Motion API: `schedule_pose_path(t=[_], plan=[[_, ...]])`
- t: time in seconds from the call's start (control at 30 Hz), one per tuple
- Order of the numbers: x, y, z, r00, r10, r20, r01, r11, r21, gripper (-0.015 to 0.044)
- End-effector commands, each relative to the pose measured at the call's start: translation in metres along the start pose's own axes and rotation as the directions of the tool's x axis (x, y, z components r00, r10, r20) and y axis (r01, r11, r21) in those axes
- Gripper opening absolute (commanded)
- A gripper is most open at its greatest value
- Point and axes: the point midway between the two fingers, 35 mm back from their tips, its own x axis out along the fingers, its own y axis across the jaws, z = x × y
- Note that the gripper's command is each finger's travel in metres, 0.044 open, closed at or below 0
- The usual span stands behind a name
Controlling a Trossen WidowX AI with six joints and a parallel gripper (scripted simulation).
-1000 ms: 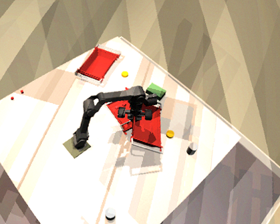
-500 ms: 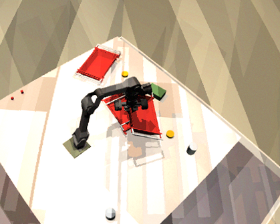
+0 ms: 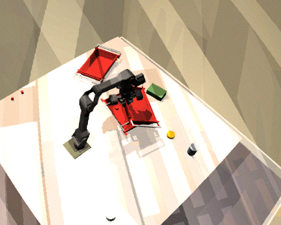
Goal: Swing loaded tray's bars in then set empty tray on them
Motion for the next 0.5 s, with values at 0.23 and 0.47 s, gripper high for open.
schedule_pose_path(t=[0.23, 0.47], plan=[[-0.013, 0.015, 0.037, 0.999, -0.035, 0.021, 0.037, 0.993, -0.110, 0.0000], [-0.013, 0.016, 0.038, 0.999, -0.035, 0.021, 0.037, 0.993, -0.112, 0.0000]])
